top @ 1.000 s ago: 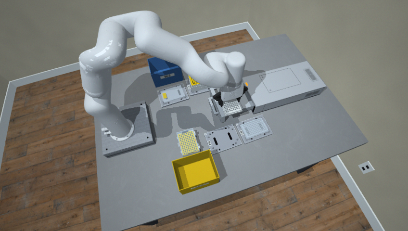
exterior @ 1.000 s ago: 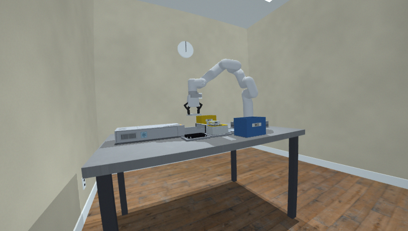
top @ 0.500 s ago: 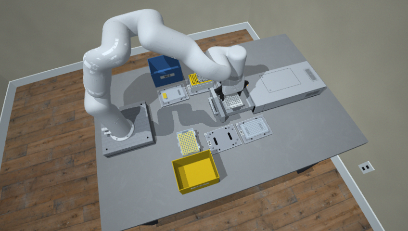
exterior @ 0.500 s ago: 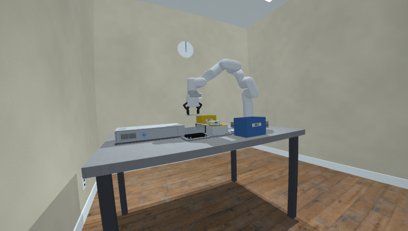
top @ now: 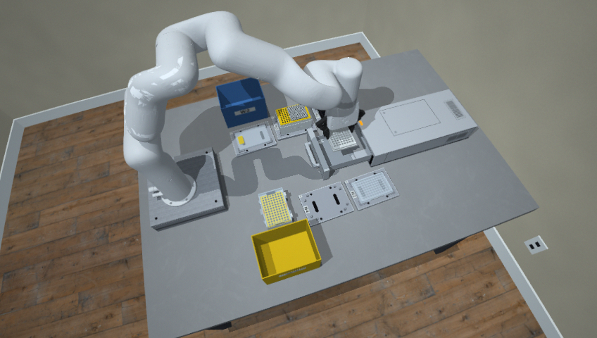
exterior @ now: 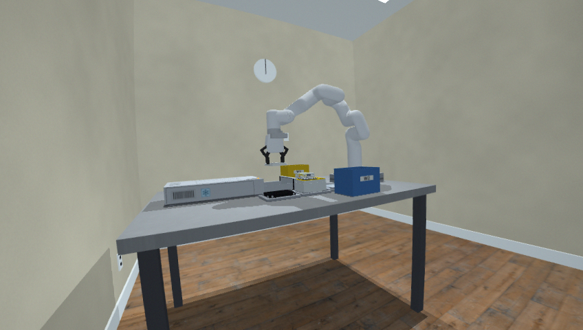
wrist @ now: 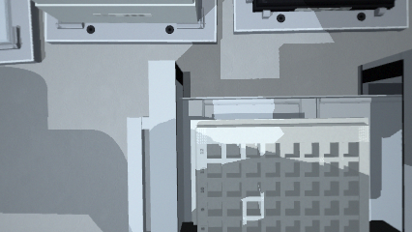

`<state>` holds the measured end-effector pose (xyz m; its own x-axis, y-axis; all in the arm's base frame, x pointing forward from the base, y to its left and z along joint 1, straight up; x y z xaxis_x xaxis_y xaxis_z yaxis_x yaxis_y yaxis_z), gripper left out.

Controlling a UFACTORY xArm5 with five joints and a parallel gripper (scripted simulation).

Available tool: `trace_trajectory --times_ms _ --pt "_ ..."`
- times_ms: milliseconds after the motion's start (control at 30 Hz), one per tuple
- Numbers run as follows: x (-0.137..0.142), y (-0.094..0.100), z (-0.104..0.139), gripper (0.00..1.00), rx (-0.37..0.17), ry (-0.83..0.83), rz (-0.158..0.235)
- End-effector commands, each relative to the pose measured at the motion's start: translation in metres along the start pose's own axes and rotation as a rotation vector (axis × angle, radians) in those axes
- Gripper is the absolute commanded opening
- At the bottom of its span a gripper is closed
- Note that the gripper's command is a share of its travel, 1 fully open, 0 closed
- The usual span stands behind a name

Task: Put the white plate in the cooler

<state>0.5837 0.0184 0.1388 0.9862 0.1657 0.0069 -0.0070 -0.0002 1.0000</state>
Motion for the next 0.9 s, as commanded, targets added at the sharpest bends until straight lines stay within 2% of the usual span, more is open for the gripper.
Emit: trace_trajectory --times_ms 0,467,867 --pt "0.008 0.002 -0.009 0.00 -0.005 0.000 0.003" --pt "0.009 0.002 -0.010 0.00 -0.005 0.000 0.003" --pt "0.008 -0.015 -0.009 0.00 -0.005 0.000 0.003"
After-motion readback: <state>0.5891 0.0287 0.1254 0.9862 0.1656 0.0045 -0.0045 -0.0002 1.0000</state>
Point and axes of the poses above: the point where the finger pads meet when closed, its own y axis back along the fingers, its own x axis across the jaws, z = x × y, the point moved 3 cm from there along y, back along the fingers, and after that the axes turned 7 degrees about y, right-handed, at the moved point
